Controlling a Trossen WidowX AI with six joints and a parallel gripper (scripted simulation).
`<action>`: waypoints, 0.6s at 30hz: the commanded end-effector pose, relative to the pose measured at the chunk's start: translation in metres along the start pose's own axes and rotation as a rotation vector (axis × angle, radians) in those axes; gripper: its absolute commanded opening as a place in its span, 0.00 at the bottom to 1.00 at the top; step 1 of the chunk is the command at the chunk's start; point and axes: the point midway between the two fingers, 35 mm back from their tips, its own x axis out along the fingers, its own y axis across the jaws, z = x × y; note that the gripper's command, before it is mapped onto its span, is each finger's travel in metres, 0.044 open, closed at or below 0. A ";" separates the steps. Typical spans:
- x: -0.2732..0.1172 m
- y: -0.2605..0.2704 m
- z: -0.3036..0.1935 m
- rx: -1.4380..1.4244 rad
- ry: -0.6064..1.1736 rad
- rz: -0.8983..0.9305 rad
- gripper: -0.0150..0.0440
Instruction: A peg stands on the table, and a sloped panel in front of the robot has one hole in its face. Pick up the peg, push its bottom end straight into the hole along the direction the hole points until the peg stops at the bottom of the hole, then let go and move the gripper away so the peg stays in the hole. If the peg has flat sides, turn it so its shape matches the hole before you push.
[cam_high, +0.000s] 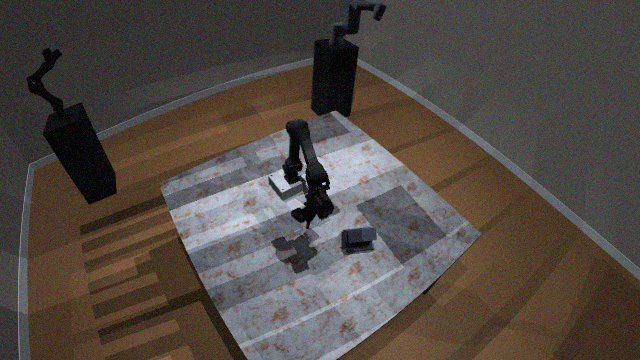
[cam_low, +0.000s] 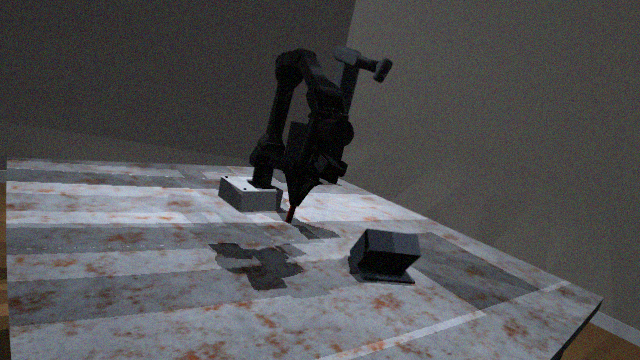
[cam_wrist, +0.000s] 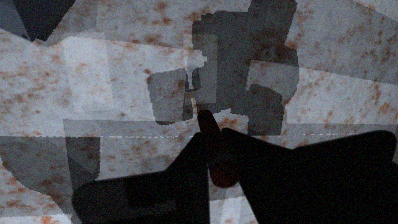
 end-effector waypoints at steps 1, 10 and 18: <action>0.001 0.004 0.002 -0.039 -0.001 -0.018 0.25; 0.000 0.012 0.008 -0.108 -0.011 -0.051 0.25; 0.000 0.020 0.014 -0.168 -0.020 -0.079 0.25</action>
